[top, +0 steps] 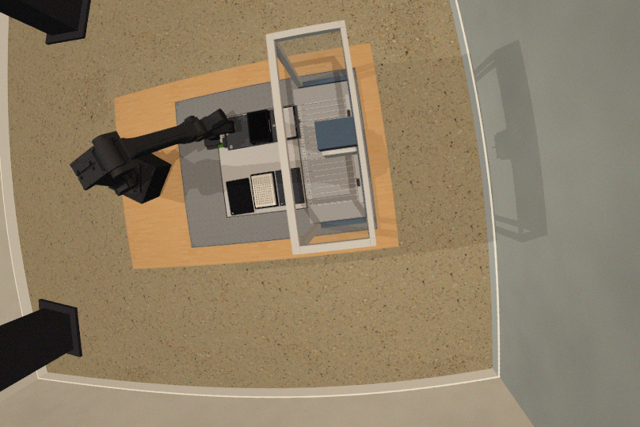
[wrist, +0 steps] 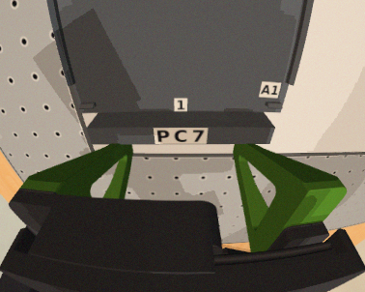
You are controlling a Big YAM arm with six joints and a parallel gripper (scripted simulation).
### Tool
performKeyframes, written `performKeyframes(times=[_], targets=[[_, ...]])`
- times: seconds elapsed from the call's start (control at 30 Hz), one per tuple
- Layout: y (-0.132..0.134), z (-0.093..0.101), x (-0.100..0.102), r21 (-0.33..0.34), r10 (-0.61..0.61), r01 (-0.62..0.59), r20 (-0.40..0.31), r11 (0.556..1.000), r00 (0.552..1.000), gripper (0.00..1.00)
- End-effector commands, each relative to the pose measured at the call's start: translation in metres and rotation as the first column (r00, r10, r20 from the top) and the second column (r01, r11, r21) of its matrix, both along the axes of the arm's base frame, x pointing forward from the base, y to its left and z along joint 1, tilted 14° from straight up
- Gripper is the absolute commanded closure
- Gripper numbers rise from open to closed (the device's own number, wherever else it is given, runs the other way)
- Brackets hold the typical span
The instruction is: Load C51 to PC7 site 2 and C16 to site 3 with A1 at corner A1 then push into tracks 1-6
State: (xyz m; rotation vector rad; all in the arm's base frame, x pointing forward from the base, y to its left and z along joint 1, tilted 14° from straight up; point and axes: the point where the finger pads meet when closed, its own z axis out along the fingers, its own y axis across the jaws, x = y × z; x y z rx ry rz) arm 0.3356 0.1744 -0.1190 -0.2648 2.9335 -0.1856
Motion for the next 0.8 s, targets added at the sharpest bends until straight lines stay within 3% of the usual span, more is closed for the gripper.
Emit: performKeyframes(times=[0.0, 0.77], targets=[[0.0111, 0.0068, 0.0361, 0.025, -0.025, 0.023, 0.054, 0.999, 0.998, 0.20], [0.0131, 0.0086, 0.0431, 0.023, -0.023, 0.022, 0.052, 0.999, 0.998, 0.20]])
